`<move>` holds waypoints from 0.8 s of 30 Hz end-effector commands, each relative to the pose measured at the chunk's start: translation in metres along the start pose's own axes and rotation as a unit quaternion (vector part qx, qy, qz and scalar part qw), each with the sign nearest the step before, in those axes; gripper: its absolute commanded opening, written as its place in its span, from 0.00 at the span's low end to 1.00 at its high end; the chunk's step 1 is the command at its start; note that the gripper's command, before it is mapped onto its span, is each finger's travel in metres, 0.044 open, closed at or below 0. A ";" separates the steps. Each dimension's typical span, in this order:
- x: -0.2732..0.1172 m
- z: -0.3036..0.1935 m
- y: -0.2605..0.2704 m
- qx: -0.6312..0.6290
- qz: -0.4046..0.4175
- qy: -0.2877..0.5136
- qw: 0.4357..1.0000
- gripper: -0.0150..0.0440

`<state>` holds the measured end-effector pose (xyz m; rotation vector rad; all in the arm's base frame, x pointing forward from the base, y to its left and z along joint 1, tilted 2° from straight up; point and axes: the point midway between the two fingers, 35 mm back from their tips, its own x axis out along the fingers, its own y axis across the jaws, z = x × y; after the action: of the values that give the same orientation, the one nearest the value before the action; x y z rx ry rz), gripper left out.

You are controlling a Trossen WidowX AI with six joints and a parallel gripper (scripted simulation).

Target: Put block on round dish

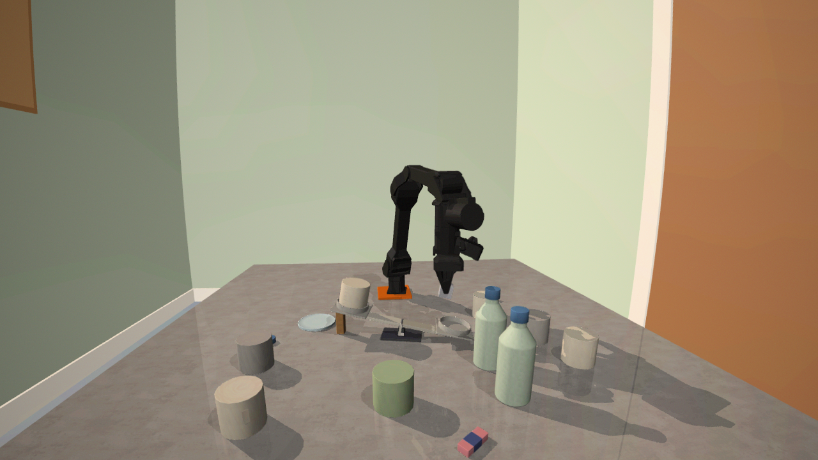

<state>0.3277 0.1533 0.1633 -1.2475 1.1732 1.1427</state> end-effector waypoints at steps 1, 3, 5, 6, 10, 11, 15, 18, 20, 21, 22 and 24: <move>-0.003 -0.018 -0.007 0.004 -0.013 0.001 1.000 0.25; -0.002 -0.026 -0.011 0.007 -0.018 0.001 1.000 0.25; -0.002 -0.035 -0.015 0.010 -0.023 0.002 1.000 0.25; -0.002 -0.039 -0.017 0.011 -0.025 0.003 1.000 0.25; 0.000 -0.055 -0.021 0.009 -0.025 0.003 1.000 0.25; 0.000 -0.059 -0.022 0.009 -0.025 0.003 1.000 0.25; 0.003 -0.075 -0.025 0.006 -0.026 0.003 1.000 0.25; 0.004 -0.083 -0.026 0.005 -0.026 0.004 1.000 0.25; 0.004 -0.088 -0.028 0.006 -0.029 0.005 1.000 0.25; 0.005 -0.092 -0.029 0.007 -0.031 0.005 0.999 0.25; 0.005 -0.096 -0.031 0.007 -0.033 0.006 0.999 0.25; 0.006 -0.105 -0.033 0.008 -0.037 0.008 0.999 0.25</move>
<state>0.3588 0.0608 0.1601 -1.2711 1.1473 1.0809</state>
